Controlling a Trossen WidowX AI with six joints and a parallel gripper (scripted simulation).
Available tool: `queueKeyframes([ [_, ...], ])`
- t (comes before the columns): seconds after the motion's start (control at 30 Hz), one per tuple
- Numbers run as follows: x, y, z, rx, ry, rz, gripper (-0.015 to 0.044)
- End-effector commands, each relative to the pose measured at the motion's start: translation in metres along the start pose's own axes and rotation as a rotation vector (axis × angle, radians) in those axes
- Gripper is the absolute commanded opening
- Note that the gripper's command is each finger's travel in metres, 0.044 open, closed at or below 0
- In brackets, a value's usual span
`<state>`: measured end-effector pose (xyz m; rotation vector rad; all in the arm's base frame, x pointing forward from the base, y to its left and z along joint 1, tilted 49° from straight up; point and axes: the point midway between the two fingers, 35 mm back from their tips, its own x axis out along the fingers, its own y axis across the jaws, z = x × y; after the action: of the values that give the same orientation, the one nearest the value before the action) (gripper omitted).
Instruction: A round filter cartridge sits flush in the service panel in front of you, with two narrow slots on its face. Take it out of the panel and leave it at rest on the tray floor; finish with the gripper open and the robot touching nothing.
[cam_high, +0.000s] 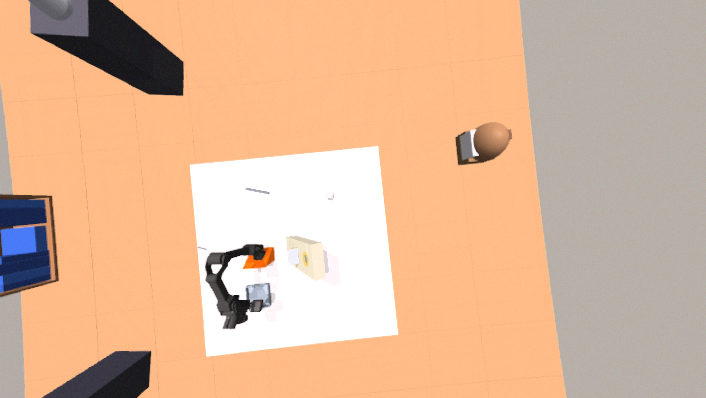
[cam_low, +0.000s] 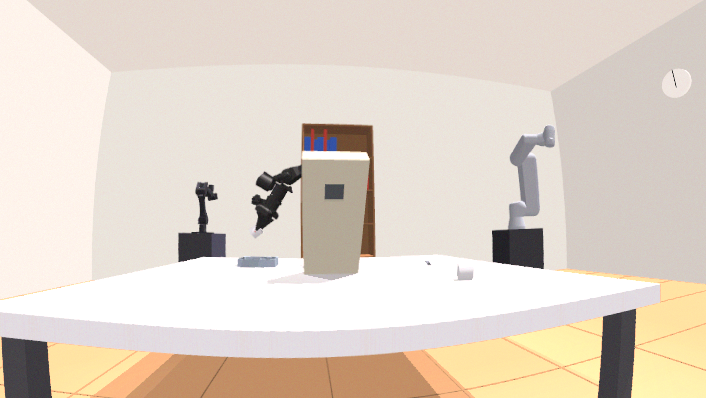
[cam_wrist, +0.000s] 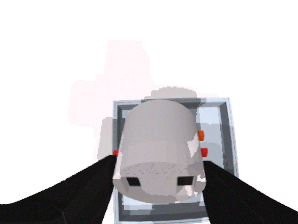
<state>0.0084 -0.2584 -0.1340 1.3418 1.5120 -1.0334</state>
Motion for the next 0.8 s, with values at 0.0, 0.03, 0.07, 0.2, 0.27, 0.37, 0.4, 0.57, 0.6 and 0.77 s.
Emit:
queueKeyframes([
  [0.0,0.015,-0.017,-0.011,0.069,0.002,-0.042,0.0],
  [0.03,0.018,-0.021,-0.014,0.084,0.002,-0.051,0.0],
  [0.07,0.019,-0.023,-0.016,0.093,0.003,-0.056,0.0],
  [0.2,0.024,-0.024,-0.018,0.095,0.003,-0.058,0.0],
  [0.27,0.033,-0.024,-0.022,0.096,0.003,-0.058,0.0],
  [0.37,0.049,-0.025,-0.03,0.096,0.003,-0.058,0.0],
  [0.4,0.054,-0.025,-0.033,0.096,0.003,-0.058,0.0],
  [0.57,0.079,-0.025,-0.049,0.096,0.004,-0.059,0.0],
  [0.6,0.082,-0.025,-0.052,0.096,0.004,-0.059,0.0],
  [0.77,0.081,-0.024,-0.054,0.098,0.016,-0.054,0.0053],
])
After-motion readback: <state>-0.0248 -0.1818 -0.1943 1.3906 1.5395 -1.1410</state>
